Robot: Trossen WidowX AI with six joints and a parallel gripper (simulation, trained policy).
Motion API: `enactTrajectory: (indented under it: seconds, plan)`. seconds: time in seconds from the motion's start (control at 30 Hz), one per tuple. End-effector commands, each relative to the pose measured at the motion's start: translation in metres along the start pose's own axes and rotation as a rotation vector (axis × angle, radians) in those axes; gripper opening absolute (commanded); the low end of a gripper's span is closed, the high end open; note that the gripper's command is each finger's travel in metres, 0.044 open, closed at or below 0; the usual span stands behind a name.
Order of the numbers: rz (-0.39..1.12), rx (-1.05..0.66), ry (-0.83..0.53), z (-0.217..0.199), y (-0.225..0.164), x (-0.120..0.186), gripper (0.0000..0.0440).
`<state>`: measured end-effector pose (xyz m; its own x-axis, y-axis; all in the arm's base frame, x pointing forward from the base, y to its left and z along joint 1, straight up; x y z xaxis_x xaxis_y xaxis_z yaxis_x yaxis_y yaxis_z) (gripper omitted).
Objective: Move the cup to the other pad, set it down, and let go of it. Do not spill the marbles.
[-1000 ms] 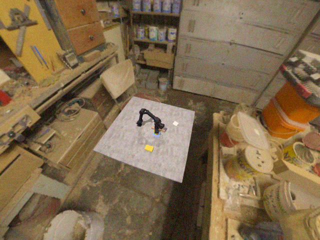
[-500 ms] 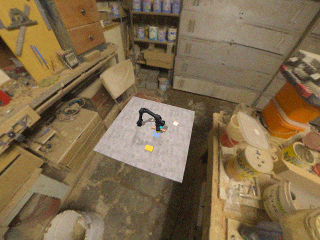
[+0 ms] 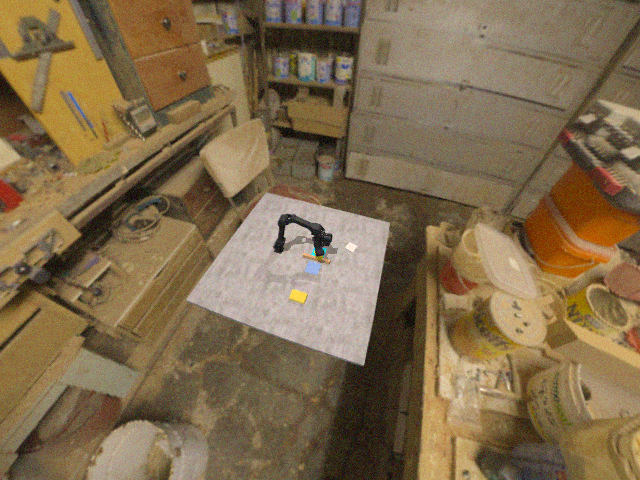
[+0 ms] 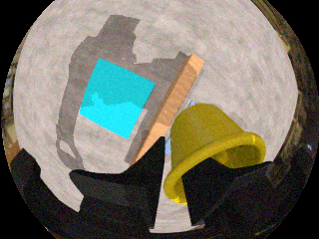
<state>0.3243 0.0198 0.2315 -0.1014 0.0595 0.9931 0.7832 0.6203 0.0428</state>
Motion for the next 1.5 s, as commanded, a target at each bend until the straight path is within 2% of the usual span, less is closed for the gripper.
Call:
enactTrajectory:
  seconds: [0.0, 0.47, 0.93, 1.47]
  plan:
    - [-0.018, 0.006, -0.005, 0.007, 0.006, 0.002, 0.0]
    - [-0.063, 0.061, -0.017, 0.051, 0.031, -0.003, 0.0]
    - [-0.083, 0.08, -0.021, 0.091, 0.042, -0.026, 0.0001]
    - [-0.089, 0.048, -0.03, 0.102, 0.031, -0.057, 0.0056]
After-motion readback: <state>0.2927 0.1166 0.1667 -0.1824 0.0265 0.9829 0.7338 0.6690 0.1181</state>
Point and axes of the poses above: the point midway between the two fingers, 35 mm back from their tips, its own x axis back along the fingers, its own z axis across the jaws, y = z × x, the point moved 10 cm from there along x, back along the fingers, and after that the axes turned 10 degrees about x, right-handed, at the moved point
